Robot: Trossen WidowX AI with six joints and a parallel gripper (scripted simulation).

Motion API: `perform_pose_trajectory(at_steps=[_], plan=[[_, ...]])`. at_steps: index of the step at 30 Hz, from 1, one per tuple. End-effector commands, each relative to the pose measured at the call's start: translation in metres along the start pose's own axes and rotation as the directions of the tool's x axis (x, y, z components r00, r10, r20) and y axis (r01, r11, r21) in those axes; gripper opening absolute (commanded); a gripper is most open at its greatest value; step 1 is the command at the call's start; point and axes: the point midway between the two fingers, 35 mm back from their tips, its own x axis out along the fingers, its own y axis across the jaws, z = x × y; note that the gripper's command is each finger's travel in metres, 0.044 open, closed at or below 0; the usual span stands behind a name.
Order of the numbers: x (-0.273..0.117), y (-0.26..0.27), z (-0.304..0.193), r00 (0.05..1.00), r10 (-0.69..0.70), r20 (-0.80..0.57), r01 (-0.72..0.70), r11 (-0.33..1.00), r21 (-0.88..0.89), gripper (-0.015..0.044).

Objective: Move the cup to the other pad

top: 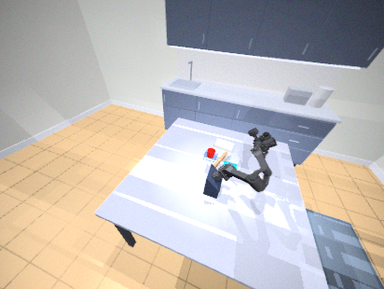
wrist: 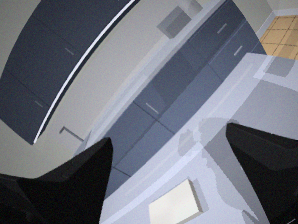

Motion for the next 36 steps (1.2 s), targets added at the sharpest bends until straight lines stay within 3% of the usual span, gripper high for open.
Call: perform_pose_trajectory(at_steps=[1,5,10,18,23,28,32,36], plan=[[0.001,0.001,-0.002,1.0,0.0,-0.01,0.0,1.0,0.009,0.0374],[0.027,0.013,-0.046,0.975,-0.003,-0.22,0.042,0.984,0.173,0.0269],[0.049,0.036,-0.117,0.86,-0.029,-0.509,0.217,0.924,0.314,0.0148],[0.045,0.068,-0.228,0.535,-0.189,-0.823,0.578,0.793,0.194,0.0148],[0.022,0.082,-0.284,0.331,-0.355,-0.874,0.713,0.701,-0.015,0.0148],[-0.003,0.089,-0.327,0.182,-0.537,-0.824,0.789,0.58,-0.203,0.0148],[-0.019,0.091,-0.35,0.117,-0.647,-0.754,0.826,0.485,-0.288,0.0148],[-0.019,0.091,-0.352,0.115,-0.652,-0.75,0.827,0.481,-0.291,0.0148]])
